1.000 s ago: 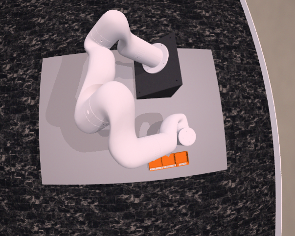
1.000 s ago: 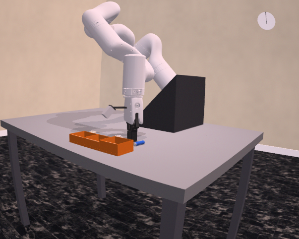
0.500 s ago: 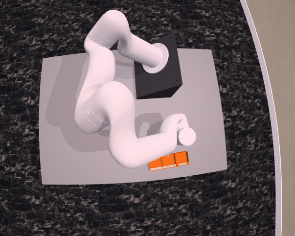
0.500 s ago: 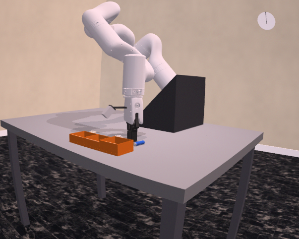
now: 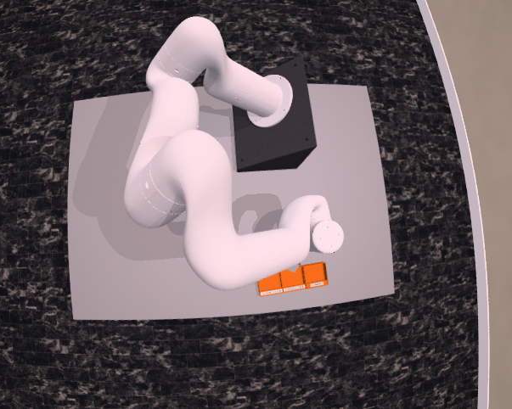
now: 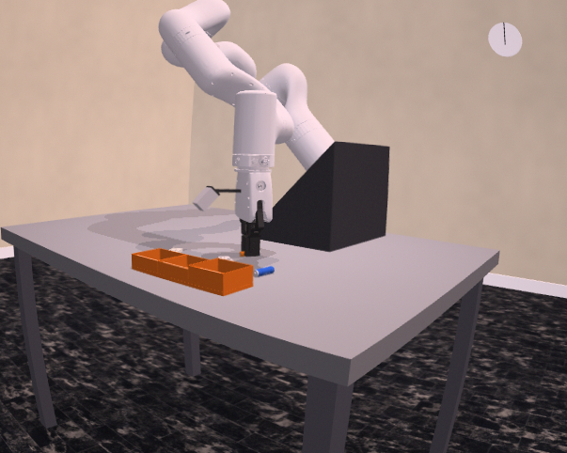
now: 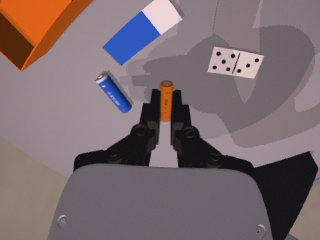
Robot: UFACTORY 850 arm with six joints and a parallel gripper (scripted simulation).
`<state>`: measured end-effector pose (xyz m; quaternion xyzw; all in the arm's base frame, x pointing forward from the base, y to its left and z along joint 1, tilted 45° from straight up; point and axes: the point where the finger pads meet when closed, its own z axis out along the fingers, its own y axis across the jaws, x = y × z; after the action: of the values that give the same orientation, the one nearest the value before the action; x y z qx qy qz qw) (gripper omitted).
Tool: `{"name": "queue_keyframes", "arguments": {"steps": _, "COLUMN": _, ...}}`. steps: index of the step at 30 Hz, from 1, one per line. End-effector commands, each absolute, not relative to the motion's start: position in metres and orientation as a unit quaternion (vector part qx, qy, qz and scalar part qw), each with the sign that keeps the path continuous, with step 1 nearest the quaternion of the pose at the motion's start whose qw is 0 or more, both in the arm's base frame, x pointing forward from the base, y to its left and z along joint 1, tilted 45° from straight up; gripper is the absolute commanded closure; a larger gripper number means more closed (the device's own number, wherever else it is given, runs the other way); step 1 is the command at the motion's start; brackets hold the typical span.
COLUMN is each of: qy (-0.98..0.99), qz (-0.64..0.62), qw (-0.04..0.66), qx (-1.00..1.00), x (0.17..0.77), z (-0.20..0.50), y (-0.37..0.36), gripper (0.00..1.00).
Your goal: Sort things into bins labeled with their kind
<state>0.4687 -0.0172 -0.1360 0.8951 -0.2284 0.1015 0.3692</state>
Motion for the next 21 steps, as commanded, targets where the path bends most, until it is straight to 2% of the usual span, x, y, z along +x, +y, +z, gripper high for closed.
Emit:
{"name": "queue_keyframes", "arguments": {"steps": 1, "qy": -0.228, "qz": 0.102, "qw": 0.369, "qx": 0.895, "x": 0.469, "z": -0.133, "y": -0.014, "gripper": 1.00}}
{"name": "queue_keyframes", "arguments": {"steps": 21, "qy": -0.228, "qz": 0.102, "qw": 0.369, "qx": 0.895, "x": 0.469, "z": -0.112, "y": 0.007, "gripper": 1.00}}
